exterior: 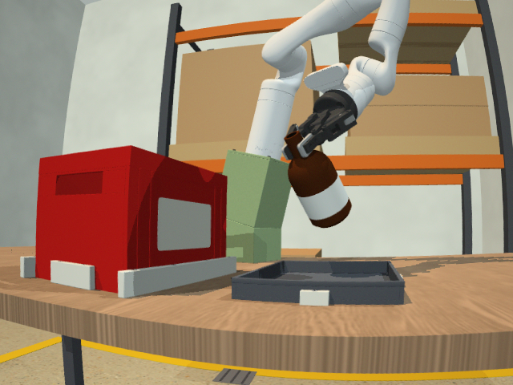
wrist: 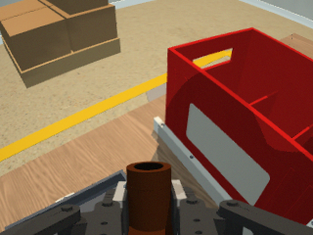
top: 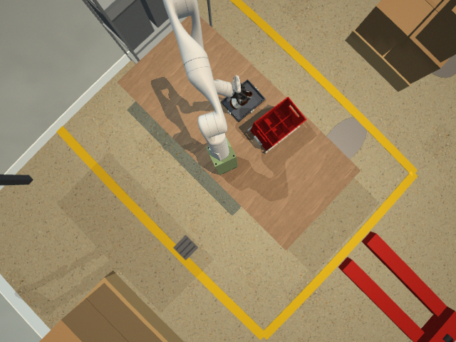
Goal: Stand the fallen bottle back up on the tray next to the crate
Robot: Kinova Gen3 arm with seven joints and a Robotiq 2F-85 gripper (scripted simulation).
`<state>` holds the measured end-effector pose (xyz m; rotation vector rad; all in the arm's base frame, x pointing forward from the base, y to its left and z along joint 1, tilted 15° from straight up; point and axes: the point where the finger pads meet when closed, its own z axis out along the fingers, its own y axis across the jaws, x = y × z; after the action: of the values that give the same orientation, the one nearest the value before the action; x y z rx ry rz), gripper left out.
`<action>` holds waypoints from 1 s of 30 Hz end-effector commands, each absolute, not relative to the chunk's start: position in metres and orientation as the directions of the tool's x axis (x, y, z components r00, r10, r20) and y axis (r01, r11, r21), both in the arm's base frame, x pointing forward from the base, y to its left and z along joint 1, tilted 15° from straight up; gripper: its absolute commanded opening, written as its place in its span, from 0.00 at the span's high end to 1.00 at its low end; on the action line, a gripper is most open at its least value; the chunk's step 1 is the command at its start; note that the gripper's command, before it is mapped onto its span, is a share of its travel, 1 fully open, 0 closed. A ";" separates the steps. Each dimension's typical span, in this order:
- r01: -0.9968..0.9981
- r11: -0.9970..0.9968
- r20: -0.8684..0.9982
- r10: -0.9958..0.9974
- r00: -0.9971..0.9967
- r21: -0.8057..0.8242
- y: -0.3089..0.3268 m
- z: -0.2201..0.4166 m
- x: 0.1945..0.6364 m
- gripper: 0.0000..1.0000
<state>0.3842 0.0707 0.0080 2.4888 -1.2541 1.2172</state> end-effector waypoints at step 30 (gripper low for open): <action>-0.714 -0.654 0.761 -0.588 0.274 -0.248 0.071 0.008 0.385 1.00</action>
<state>0.3864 0.0687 0.0101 2.3919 -1.2469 1.3197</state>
